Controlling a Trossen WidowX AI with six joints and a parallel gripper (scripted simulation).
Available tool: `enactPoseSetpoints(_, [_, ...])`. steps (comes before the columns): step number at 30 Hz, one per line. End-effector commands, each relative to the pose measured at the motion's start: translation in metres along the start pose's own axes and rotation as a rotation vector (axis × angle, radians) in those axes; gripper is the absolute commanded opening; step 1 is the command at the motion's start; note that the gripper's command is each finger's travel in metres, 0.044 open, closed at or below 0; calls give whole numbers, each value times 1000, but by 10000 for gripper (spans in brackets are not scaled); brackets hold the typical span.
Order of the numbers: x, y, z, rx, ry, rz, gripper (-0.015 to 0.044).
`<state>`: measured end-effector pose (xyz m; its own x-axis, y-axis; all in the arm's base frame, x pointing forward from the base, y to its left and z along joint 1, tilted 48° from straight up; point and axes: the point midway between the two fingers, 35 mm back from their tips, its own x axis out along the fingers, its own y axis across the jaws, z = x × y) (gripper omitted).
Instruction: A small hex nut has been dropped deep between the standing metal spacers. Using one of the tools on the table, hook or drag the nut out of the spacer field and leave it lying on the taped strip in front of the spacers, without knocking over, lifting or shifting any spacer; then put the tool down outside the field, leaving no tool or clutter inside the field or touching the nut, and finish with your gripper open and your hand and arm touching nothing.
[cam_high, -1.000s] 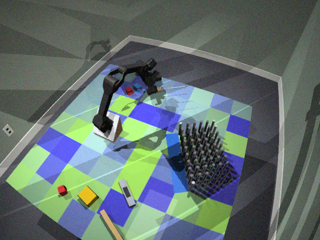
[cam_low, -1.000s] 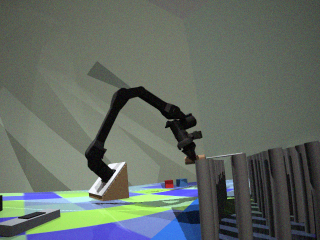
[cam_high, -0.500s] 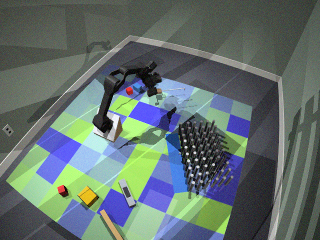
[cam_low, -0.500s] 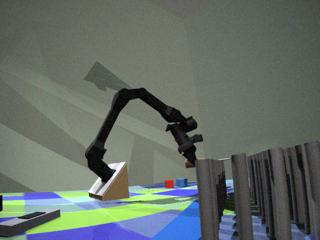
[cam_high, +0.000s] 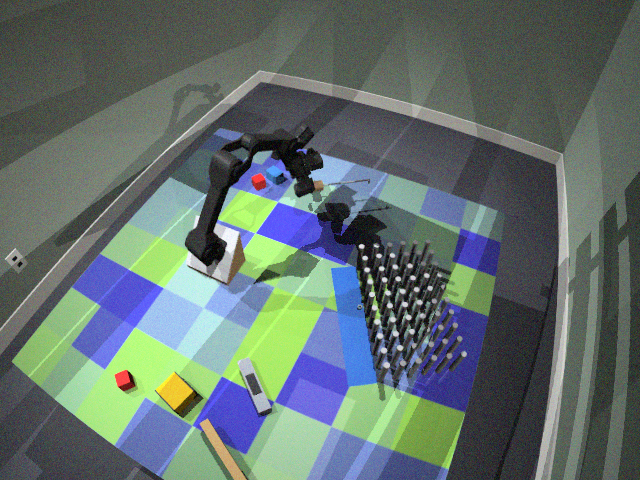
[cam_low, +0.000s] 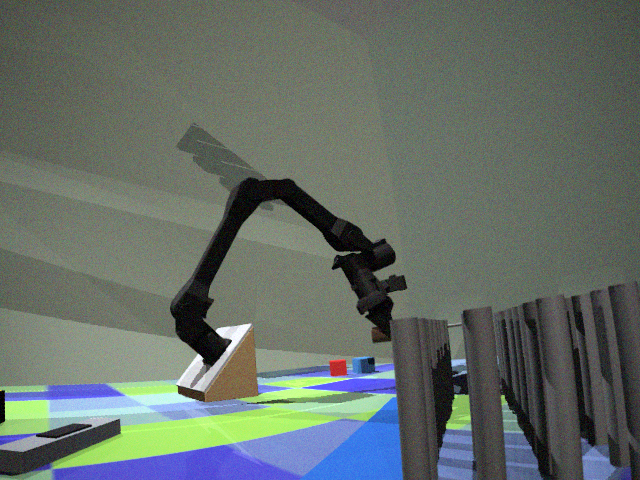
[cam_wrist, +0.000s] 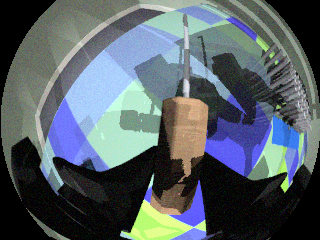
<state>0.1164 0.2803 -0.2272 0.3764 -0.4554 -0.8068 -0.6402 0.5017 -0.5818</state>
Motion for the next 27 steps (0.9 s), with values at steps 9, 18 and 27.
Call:
enactPoseSetpoints(9, [12,-1,-5,-4,-4,-4,0])
enactPoseSetpoints(18, [20,-1,-9,-4,-4,-4,0])
enactPoseSetpoints(27, [28,-2,-13,-4,-4,-5,0])
